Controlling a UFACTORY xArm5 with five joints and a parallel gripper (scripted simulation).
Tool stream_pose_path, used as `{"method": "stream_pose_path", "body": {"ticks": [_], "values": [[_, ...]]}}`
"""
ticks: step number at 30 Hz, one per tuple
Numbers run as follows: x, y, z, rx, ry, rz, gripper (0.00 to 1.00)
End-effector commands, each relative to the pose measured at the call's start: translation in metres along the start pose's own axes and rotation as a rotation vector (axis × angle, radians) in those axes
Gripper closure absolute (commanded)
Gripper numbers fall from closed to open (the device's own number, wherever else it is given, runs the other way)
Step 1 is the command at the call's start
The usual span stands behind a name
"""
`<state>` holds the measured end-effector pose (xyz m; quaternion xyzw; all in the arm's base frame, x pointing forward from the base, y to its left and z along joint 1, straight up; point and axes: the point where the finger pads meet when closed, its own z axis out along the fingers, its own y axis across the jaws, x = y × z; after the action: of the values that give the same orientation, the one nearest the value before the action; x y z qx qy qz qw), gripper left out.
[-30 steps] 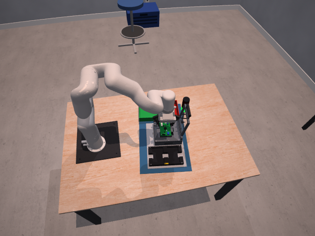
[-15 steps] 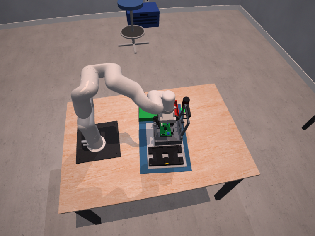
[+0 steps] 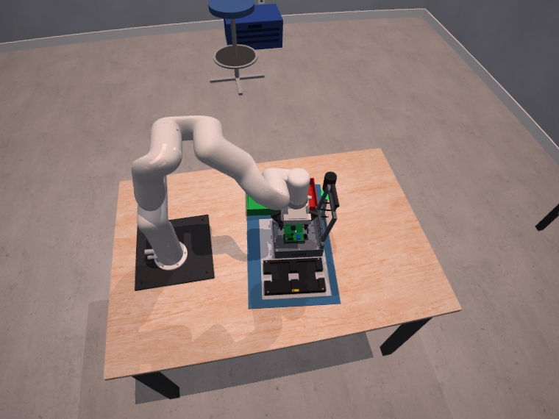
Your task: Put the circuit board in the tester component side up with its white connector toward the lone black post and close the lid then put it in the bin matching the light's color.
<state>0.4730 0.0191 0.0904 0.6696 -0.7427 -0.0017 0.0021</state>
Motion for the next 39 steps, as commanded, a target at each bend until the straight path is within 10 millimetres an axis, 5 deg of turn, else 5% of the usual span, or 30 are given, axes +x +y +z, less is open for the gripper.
{"method": "stream_pose_path", "body": {"ticks": [1,39], "values": [[-0.0004,-0.003,0.0098,0.006,-0.001,0.0,0.0],[-0.0003,-0.0031,0.0138,0.006,-0.001,0.0,0.11]]}}
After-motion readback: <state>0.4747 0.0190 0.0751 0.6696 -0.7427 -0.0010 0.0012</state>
